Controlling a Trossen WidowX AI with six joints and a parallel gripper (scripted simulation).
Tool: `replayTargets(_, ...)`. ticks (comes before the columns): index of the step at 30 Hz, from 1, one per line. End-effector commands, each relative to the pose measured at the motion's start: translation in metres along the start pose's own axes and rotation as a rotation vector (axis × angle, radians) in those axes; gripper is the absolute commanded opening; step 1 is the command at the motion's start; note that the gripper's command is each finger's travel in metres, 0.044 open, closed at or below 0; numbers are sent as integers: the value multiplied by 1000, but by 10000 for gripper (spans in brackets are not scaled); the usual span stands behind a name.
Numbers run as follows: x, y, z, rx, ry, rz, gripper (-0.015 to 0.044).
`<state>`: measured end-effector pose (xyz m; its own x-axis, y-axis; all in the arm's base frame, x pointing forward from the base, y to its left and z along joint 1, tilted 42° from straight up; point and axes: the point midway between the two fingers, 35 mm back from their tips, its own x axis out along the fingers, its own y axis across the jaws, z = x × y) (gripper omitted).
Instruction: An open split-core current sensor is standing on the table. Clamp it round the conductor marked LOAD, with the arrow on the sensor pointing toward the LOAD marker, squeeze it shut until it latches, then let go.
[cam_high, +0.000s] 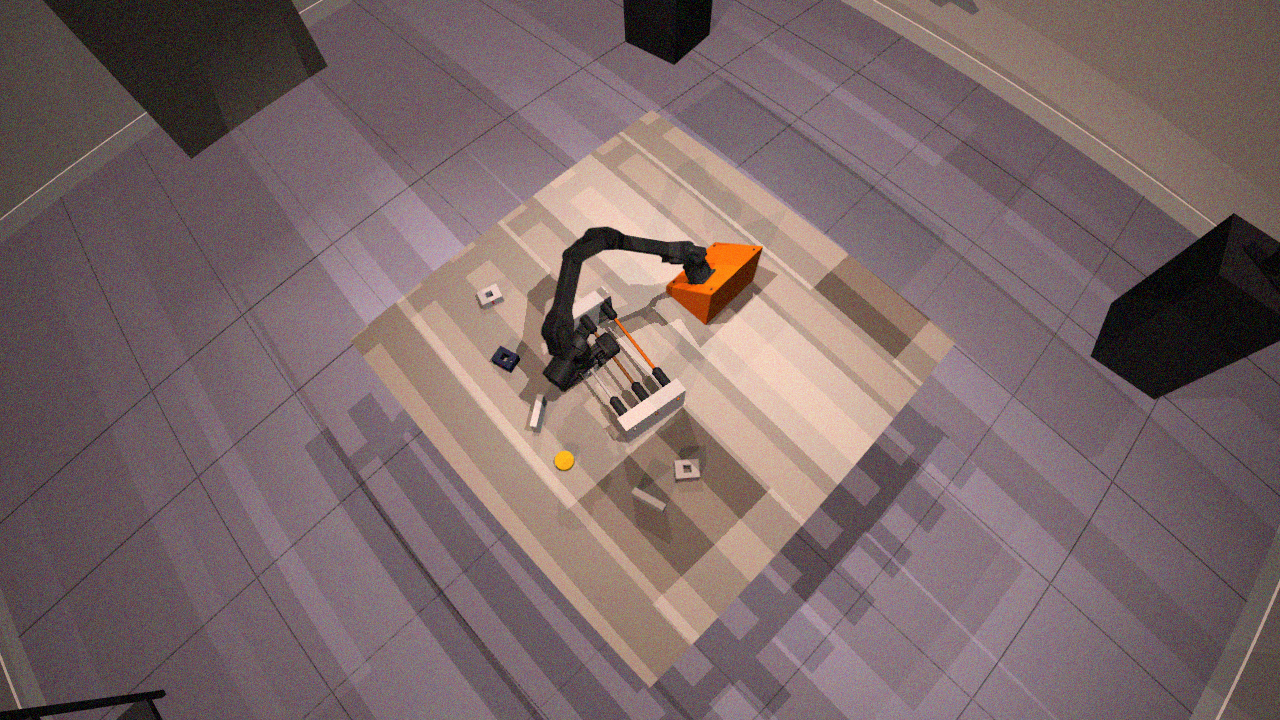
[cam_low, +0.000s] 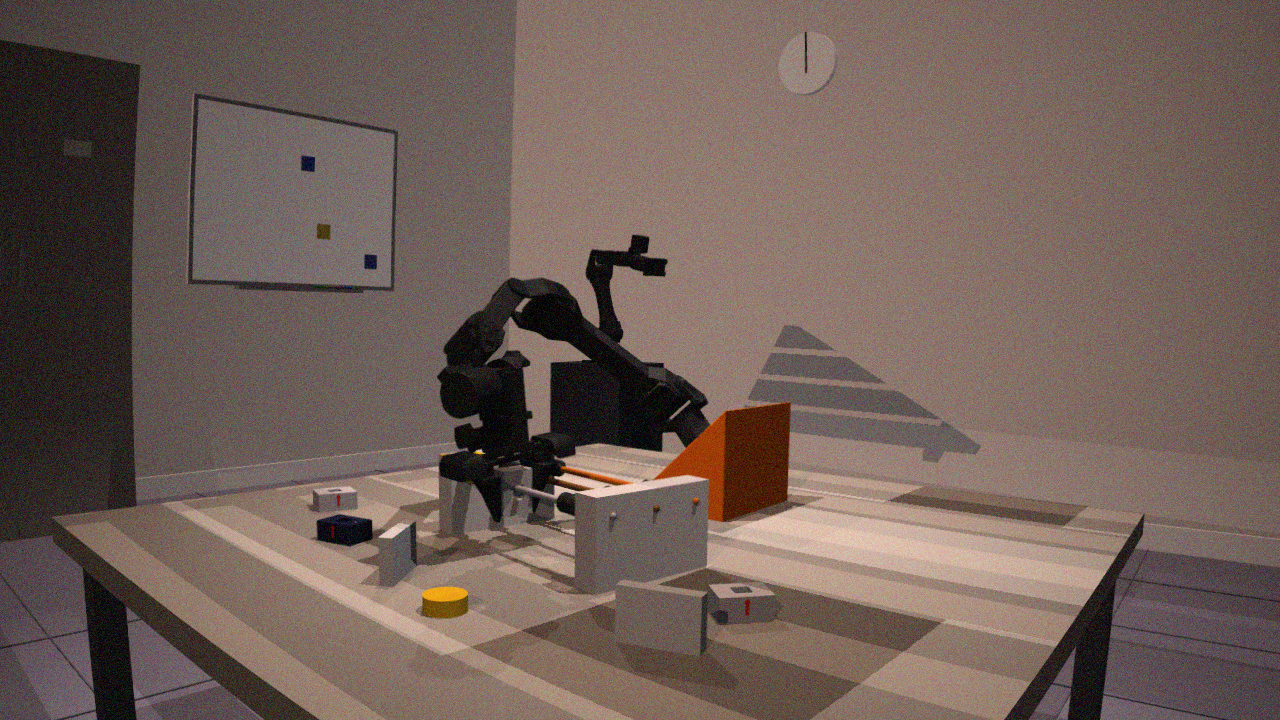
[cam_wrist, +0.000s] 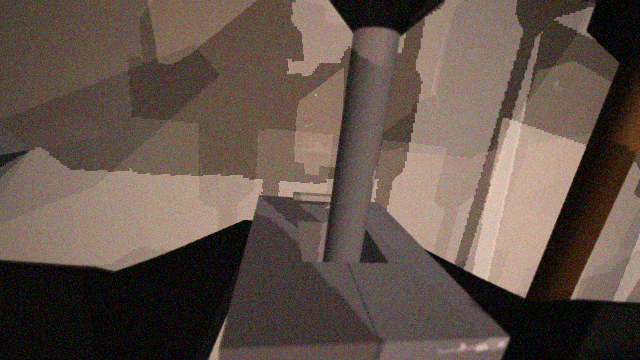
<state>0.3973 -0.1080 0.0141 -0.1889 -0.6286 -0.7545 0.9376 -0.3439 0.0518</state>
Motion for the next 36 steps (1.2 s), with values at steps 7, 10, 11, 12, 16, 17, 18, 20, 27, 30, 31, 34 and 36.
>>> replayTargets(7, 0, 0, 0, 1, 0, 0, 440)
replayTargets(10, 0, 0, 0, 1, 0, 0, 440)
replayTargets(11, 0, 0, 0, 1, 0, 0, 440)
replayTargets(12, 0, 0, 0, 1, 0, 0, 440)
replayTargets(16, -29, 0, -3, 2, 0, 26, 440)
replayTargets(17, -49, -2, -4, 3, 0, 44, 440)
replayTargets(18, -69, -4, -5, 3, 0, 61, 440)
replayTargets(20, -103, -11, -6, 4, 2, 93, 440)
replayTargets(27, -116, -15, -6, 4, 2, 105, 440)
replayTargets(30, -116, -17, 3, -102, 40, 102, 440)
replayTargets(31, -116, -19, 8, -174, 65, 104, 440)
replayTargets(34, -115, -25, 25, -391, 138, 130, 440)
replayTargets(36, -115, -30, 35, -535, 182, 165, 440)
